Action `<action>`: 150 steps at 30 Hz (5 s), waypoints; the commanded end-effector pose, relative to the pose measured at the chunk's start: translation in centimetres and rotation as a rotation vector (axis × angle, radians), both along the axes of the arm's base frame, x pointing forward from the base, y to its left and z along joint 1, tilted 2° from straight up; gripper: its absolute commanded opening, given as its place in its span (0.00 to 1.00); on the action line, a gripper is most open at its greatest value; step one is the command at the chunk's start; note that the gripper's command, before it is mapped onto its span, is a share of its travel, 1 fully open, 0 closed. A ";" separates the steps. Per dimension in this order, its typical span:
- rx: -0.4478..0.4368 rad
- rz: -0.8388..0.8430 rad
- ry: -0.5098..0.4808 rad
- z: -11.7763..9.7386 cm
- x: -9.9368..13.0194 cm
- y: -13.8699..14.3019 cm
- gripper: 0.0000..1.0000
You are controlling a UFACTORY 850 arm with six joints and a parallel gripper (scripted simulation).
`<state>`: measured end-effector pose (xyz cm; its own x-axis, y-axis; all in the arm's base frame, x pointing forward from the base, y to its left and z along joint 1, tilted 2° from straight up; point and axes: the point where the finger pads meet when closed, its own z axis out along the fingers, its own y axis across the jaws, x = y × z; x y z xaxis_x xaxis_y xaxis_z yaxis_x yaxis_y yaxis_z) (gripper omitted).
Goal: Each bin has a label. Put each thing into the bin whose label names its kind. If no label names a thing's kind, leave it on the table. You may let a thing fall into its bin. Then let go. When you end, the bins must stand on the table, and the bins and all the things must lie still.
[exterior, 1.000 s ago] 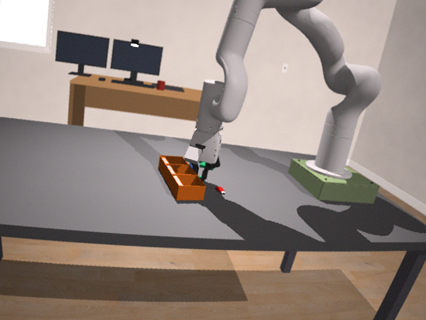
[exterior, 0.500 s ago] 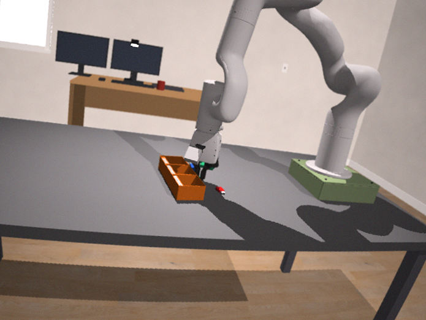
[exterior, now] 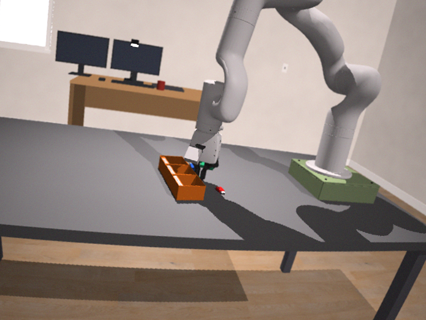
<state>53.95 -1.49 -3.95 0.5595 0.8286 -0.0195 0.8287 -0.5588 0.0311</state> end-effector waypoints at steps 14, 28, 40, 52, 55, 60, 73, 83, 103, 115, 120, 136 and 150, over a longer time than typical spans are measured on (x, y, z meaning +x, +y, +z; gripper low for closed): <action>0.000 0.000 -0.002 1.1 0.1 0.0 0.00; 0.000 0.000 -0.002 5.1 0.0 0.2 0.00; 0.000 0.000 -0.002 6.1 0.0 0.2 0.00; 0.000 0.000 -0.002 6.7 0.0 0.2 0.00; -0.002 0.100 0.001 6.7 1.1 0.6 0.00; -0.006 0.265 0.006 6.7 3.4 1.4 0.00; -0.014 0.601 0.016 6.8 7.6 2.8 0.00; -0.010 0.625 0.019 6.8 7.1 2.6 0.00; -0.010 0.625 0.019 6.4 6.9 2.5 0.00; -0.010 0.625 0.019 4.4 7.0 2.5 0.00; -0.010 0.625 0.019 3.4 7.0 2.4 0.00; -0.010 0.625 0.019 1.6 7.0 2.4 0.00; -0.010 0.625 0.019 1.6 7.0 2.4 0.23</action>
<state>60.88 0.89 -2.43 -0.0317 0.9989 -0.0341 0.9994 0.0321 0.0138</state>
